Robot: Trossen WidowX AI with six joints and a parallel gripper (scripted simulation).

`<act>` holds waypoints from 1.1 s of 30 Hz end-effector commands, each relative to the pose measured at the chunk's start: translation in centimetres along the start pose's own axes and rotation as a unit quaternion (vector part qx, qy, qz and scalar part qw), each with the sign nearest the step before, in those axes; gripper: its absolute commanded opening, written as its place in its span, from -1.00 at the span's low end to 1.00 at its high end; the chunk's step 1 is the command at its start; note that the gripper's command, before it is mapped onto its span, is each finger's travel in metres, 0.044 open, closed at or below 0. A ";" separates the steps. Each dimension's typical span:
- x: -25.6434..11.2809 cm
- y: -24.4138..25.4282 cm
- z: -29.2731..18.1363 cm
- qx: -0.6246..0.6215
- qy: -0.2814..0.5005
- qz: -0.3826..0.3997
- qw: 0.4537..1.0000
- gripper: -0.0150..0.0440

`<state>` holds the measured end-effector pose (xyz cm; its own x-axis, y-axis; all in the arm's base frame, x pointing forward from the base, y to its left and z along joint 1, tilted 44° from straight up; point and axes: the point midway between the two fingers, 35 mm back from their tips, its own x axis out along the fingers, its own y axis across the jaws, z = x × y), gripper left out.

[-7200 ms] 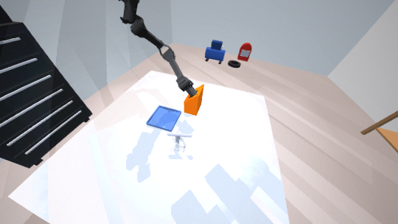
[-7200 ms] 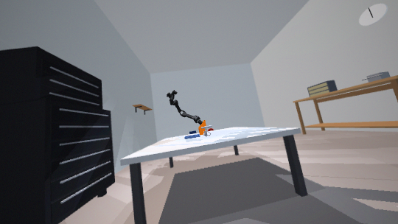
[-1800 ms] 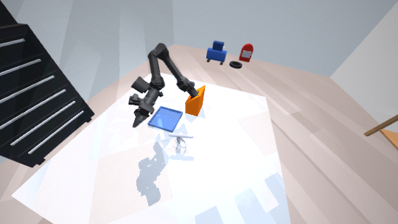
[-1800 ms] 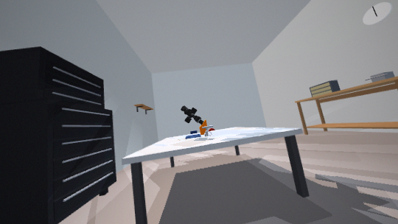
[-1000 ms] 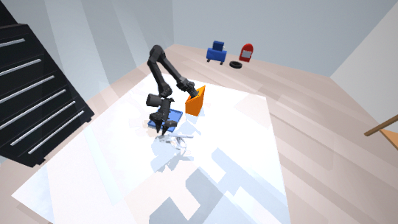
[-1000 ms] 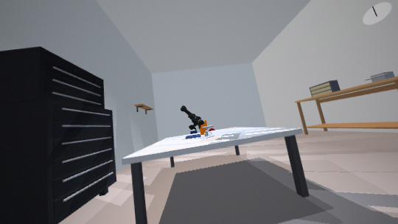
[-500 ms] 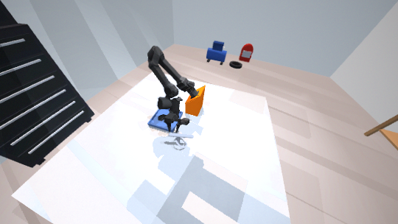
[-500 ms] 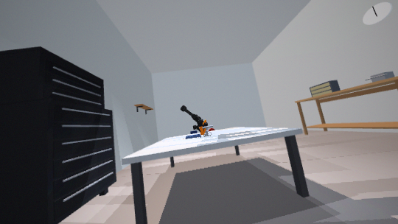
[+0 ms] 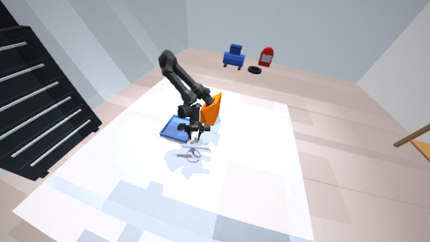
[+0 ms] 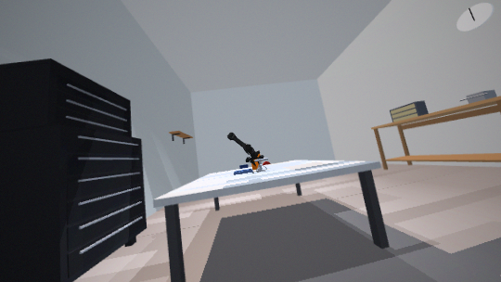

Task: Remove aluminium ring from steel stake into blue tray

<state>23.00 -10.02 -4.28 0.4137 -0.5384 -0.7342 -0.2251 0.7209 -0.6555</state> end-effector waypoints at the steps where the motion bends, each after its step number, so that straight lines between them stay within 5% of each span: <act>1: 0.3 0.1 -0.1 -0.005 0.003 0.000 1.000 0.19; 33: 4.1 0.1 -0.3 -0.005 0.004 -0.001 1.000 0.12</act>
<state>24.42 -12.29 -7.44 0.4069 -0.5435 -0.7342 -0.2329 0.7154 -0.6587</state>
